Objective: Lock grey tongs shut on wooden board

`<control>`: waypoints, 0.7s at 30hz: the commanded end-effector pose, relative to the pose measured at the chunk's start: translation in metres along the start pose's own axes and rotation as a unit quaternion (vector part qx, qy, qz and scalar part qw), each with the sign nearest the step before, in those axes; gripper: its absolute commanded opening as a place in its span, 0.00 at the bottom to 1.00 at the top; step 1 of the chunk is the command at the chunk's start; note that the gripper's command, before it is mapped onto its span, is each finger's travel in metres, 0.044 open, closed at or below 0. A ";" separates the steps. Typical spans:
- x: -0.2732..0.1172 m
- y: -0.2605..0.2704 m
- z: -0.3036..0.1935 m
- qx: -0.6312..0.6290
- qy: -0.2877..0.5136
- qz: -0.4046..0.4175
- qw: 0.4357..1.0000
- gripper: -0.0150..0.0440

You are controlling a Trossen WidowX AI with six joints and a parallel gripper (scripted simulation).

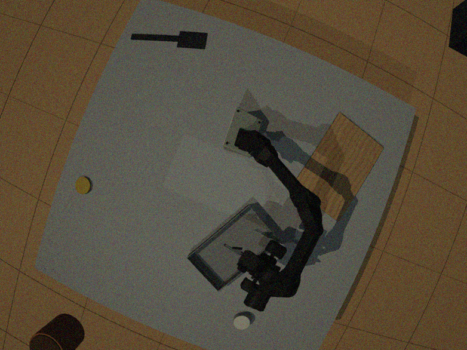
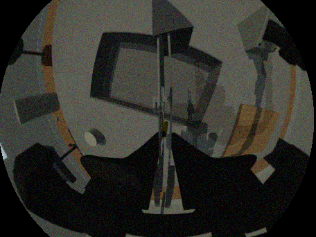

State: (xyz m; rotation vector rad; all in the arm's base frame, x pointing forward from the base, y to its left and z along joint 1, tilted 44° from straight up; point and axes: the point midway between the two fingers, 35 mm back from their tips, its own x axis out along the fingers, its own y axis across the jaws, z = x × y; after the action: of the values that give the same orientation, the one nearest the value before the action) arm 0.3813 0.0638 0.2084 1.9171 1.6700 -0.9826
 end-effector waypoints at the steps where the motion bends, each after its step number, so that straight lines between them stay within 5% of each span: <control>1: -0.002 -0.018 -0.018 -0.037 -0.003 0.003 0.999 0.00; 21: -0.007 -0.127 -0.088 -0.213 0.003 0.000 0.977 0.00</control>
State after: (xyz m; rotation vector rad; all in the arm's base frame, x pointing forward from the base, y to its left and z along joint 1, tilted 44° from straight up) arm 0.2929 0.1408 0.2815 1.6674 1.7215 -0.6141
